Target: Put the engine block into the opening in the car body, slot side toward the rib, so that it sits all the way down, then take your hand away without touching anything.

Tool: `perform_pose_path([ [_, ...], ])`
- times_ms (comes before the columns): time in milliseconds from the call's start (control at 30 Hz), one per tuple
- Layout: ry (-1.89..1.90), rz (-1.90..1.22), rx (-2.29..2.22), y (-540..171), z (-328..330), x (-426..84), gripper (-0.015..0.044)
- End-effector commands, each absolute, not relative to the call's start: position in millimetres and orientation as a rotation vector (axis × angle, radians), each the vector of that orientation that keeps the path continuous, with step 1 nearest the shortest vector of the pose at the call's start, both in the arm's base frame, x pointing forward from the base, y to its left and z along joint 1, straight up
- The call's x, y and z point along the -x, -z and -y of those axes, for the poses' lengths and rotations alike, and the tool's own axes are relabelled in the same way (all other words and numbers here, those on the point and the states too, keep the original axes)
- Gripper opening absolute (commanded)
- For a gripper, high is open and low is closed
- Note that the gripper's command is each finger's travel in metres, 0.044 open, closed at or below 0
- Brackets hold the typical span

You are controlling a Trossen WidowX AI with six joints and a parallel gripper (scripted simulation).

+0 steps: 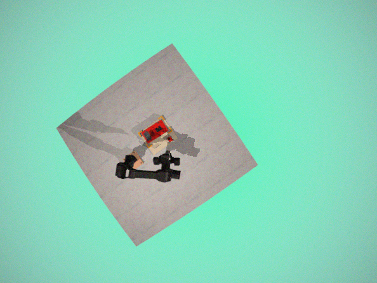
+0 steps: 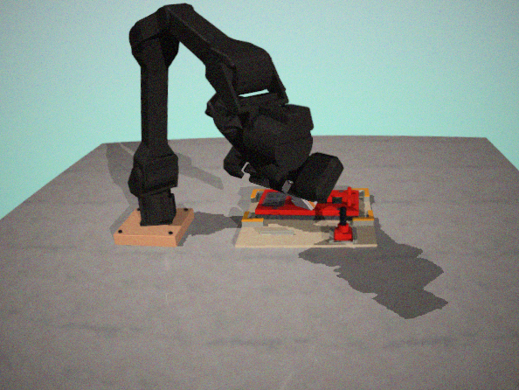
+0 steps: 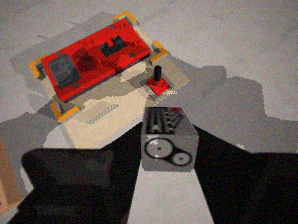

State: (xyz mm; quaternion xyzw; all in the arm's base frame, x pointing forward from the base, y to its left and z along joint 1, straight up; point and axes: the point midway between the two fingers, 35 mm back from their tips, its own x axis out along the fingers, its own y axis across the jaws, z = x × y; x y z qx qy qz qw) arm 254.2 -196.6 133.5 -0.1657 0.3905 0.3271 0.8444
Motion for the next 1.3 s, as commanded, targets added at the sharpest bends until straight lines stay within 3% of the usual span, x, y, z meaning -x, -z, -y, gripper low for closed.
perform_pose_path([
  [0, -0.694, -0.788, 0.342, -127, 196, -255, 0.0],
  [1267, -0.695, -0.788, 0.342, -32, 198, -256, 0.0],
])
